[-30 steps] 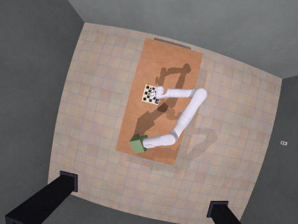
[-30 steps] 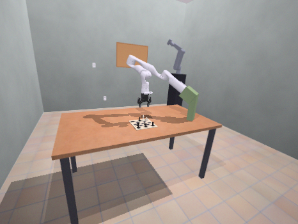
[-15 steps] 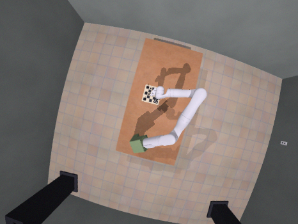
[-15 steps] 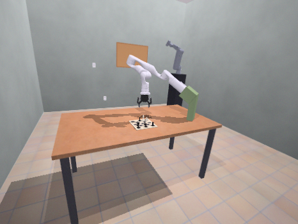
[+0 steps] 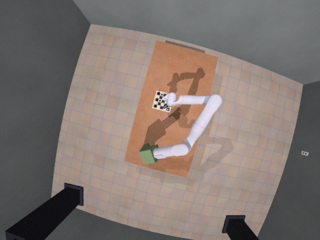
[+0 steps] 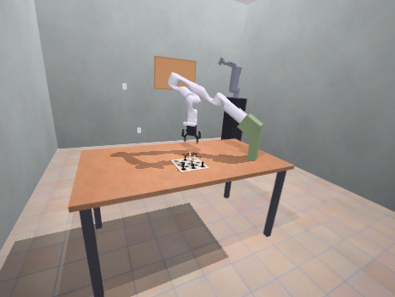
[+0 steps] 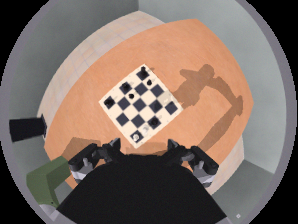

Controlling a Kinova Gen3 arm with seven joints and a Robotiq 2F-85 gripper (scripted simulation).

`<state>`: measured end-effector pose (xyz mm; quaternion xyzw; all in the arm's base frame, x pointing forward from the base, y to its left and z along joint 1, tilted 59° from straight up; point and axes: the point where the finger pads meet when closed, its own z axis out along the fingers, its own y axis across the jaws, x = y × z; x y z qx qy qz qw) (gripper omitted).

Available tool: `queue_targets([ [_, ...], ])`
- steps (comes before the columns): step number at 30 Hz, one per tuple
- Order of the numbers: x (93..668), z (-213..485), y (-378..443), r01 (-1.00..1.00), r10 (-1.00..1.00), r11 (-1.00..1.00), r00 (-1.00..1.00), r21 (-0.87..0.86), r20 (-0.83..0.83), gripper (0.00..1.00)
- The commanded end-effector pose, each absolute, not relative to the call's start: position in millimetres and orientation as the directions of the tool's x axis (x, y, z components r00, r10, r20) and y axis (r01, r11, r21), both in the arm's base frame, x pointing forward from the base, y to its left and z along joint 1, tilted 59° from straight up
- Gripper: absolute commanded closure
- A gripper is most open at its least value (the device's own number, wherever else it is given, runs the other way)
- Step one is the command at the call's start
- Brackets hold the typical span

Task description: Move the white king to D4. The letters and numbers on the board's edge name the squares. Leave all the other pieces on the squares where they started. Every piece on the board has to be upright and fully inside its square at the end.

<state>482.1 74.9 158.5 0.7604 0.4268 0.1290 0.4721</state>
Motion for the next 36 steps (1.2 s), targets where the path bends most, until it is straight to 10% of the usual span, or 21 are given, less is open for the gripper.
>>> queue_targets([
  [1, 482.2, 158.7, 75.8, 0.503, 0.765, -0.218, 0.620, 0.836, -0.174, 0.00],
  [36, 484.9, 158.7, 74.1, 0.236, 0.631, -0.486, 0.761, 0.841, 0.151, 0.00],
])
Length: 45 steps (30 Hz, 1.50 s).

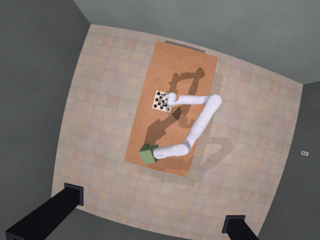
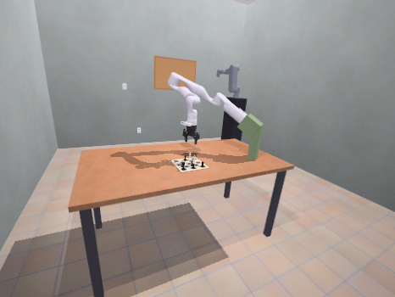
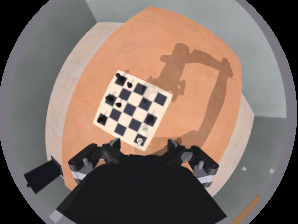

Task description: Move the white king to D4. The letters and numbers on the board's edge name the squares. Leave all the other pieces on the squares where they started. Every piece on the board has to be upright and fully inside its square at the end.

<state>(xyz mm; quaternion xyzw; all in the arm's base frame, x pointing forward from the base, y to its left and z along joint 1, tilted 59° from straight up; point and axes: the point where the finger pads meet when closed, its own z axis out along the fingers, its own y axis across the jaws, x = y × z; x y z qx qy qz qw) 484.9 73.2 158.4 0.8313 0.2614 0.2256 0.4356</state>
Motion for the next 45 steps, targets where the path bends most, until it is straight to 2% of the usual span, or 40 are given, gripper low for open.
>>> queue_targets([
  [1, 484.9, 158.7, 74.1, 0.234, 0.630, -0.488, 0.762, 0.841, 0.153, 0.00],
  [14, 485.0, 158.7, 74.0, 0.227, 0.625, -0.493, 0.764, 0.840, 0.161, 0.00],
  [15, 485.0, 158.7, 74.0, 0.227, 0.625, -0.493, 0.764, 0.840, 0.161, 0.59],
  [45, 485.0, 158.7, 74.0, 0.227, 0.625, -0.493, 0.764, 0.840, 0.161, 0.59],
])
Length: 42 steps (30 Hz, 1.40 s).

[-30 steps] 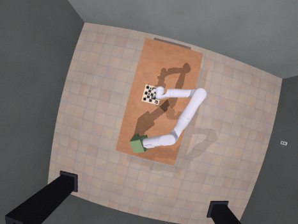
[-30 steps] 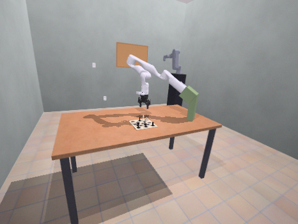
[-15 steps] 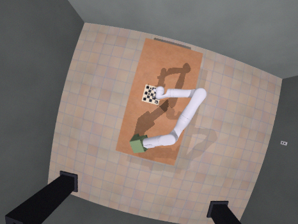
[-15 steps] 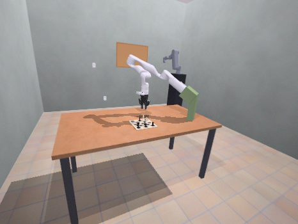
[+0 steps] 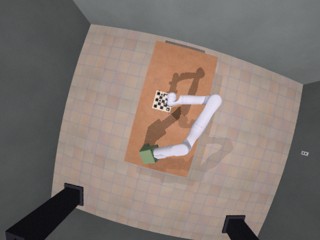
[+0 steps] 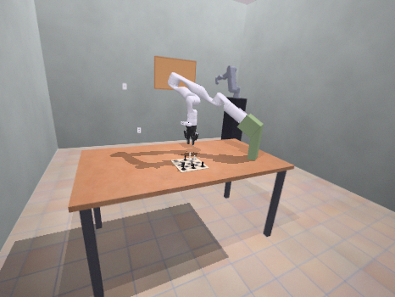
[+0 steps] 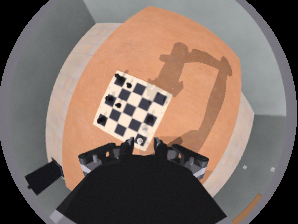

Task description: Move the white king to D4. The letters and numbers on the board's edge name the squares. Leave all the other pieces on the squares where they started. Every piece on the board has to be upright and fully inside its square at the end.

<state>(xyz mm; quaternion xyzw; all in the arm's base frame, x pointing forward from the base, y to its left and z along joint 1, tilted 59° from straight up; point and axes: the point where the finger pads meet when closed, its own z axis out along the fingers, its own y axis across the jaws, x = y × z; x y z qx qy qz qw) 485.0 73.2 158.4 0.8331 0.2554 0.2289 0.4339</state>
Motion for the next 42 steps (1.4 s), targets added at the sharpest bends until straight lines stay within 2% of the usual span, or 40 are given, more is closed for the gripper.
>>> queue_targets([
  [1, 485, 159, 74, 0.227, 0.625, -0.493, 0.764, 0.840, 0.161, 0.59],
  [42, 505, 140, 53, 0.227, 0.626, -0.493, 0.763, 0.840, 0.161, 0.59],
])
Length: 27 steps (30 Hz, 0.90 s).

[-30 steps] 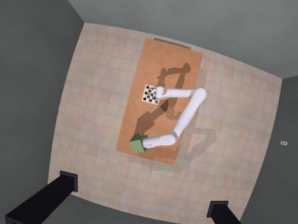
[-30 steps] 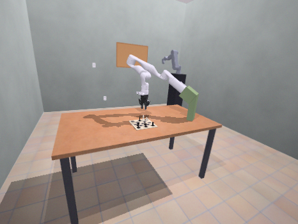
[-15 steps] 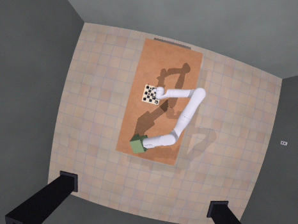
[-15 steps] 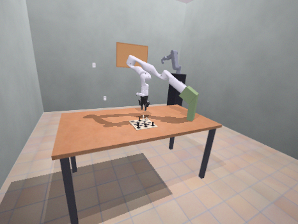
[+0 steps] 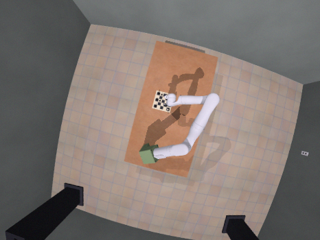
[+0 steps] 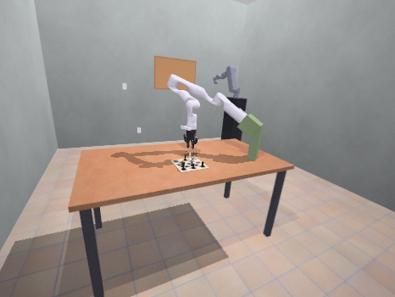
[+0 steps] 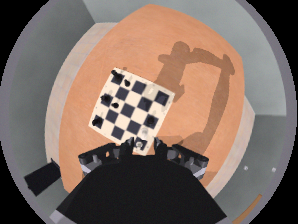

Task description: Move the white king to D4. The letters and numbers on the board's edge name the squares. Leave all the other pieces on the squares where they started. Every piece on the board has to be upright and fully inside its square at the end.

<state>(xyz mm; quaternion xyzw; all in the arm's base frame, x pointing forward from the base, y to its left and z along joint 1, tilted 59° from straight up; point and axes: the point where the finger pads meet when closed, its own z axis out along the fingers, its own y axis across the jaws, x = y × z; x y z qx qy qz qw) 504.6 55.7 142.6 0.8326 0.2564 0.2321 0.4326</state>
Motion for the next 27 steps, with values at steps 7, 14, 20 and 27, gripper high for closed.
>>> queue_targets([
  [7, 511.0, 135.1, 47.1, 0.227, 0.626, -0.493, 0.763, 0.840, 0.161, 0.59],
  [14, 513.7, 132.6, 44.2, 0.227, 0.626, -0.493, 0.763, 0.840, 0.161, 0.59],
  [20, 515.5, 131.0, 42.4, 0.227, 0.626, -0.493, 0.763, 0.840, 0.161, 0.59],
  [27, 515.9, 130.7, 41.9, 0.227, 0.626, -0.493, 0.763, 0.840, 0.161, 0.59],
])
